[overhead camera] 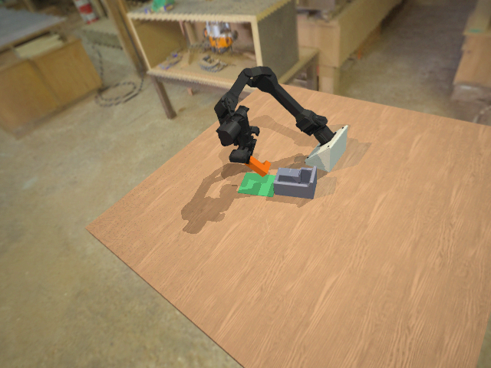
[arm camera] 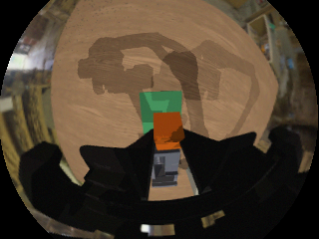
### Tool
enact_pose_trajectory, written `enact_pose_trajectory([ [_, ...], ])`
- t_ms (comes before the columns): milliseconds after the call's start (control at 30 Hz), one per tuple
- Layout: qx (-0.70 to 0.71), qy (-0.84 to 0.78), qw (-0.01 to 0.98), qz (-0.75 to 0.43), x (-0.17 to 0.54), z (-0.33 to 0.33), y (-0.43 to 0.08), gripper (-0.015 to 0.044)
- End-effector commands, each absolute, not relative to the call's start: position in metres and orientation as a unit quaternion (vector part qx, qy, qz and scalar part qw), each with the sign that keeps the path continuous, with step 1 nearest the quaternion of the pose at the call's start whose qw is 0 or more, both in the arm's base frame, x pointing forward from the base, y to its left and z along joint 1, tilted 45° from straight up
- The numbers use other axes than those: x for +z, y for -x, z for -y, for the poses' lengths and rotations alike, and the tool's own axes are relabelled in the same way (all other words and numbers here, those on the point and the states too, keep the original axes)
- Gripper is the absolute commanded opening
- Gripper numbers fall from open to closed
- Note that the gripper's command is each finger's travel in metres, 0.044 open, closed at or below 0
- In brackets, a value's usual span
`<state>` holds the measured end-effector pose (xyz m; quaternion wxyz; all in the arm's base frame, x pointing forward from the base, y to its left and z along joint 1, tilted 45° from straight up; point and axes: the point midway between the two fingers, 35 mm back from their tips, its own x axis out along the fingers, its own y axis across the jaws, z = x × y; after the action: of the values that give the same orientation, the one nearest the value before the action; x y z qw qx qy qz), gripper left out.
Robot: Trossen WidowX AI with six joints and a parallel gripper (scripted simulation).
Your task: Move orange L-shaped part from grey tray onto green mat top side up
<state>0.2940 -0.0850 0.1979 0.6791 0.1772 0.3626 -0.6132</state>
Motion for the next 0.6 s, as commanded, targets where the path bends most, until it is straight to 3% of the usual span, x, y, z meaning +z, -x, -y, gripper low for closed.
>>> enact_pose_trajectory([
  [0,-0.614,-0.175,0.679,-0.362,0.193,0.091,-0.293,0.0000],
  [567,-0.615,-0.175,0.679,-0.361,0.176,0.109,-0.293,0.0000],
])
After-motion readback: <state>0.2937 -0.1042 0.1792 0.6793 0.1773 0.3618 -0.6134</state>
